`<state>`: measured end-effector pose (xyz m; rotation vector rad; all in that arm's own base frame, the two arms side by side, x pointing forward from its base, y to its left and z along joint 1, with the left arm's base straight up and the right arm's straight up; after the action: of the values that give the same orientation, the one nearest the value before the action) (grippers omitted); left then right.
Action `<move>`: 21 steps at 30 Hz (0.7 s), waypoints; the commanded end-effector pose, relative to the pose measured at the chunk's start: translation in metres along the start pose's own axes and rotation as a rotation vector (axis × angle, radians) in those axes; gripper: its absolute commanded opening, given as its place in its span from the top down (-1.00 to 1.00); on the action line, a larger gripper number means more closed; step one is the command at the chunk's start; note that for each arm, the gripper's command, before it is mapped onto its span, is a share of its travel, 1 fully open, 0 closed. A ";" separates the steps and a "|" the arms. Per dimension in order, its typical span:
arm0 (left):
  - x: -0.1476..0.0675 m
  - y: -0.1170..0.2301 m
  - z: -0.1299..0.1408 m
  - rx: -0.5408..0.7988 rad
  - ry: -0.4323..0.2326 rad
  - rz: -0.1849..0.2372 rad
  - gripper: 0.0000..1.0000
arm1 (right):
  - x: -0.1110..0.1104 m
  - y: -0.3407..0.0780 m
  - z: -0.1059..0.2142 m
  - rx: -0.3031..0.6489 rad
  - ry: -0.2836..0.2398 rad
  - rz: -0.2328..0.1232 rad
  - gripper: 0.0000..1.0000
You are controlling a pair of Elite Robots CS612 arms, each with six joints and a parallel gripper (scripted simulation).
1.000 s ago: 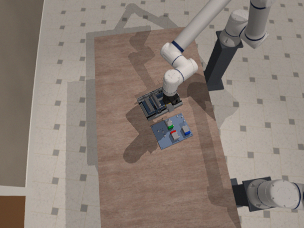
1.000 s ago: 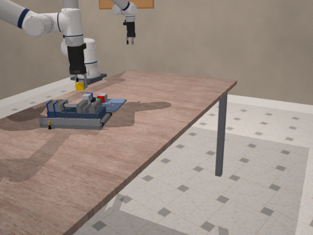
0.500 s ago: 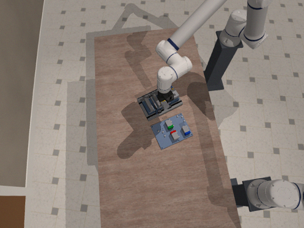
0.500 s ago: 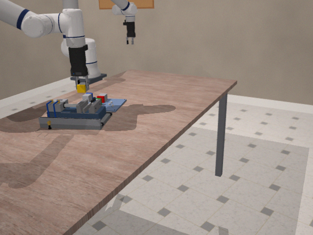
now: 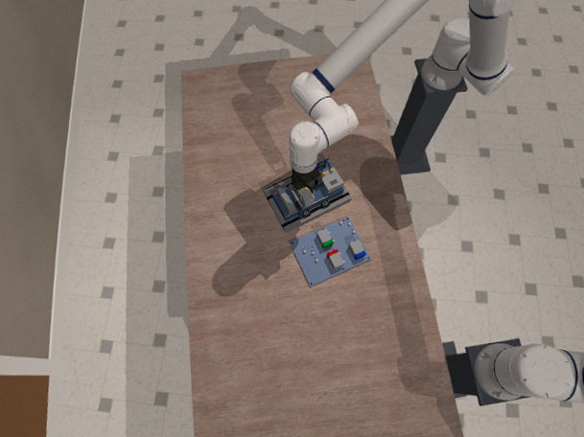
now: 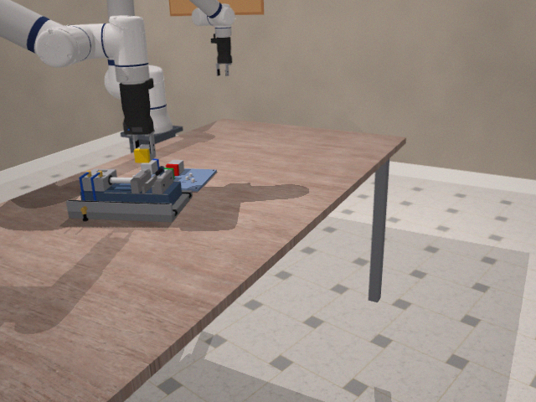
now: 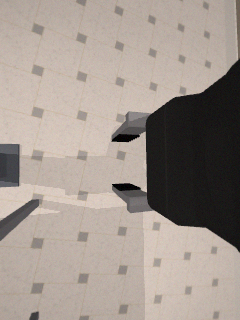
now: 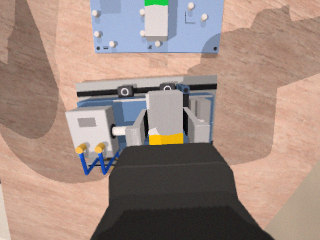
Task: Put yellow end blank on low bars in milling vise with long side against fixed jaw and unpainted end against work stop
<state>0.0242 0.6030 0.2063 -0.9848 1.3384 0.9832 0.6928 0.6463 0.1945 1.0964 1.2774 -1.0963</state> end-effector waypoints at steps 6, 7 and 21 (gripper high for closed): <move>-0.001 0.000 0.001 0.000 -0.001 0.000 -1.00 | -0.001 0.017 0.015 0.000 0.001 0.002 1.00; -0.001 0.000 0.001 0.000 -0.001 0.000 -1.00 | 0.000 0.020 0.017 0.000 0.001 0.002 1.00; -0.001 0.000 0.001 0.000 -0.001 0.000 -1.00 | 0.000 0.039 0.035 0.000 0.001 0.002 1.00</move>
<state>0.0242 0.6030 0.2063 -0.9848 1.3384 0.9832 0.7337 0.6187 0.1929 1.0963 1.2775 -1.0962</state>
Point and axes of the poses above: on each arm, the point where the finger pads meet when closed, its own x axis out along the fingers, its own y axis across the jaws, z = x × y, the point moved 3 cm from there along -x, back along the fingers, and after that the axes turned 15 degrees about x, right-handed, at the moved point
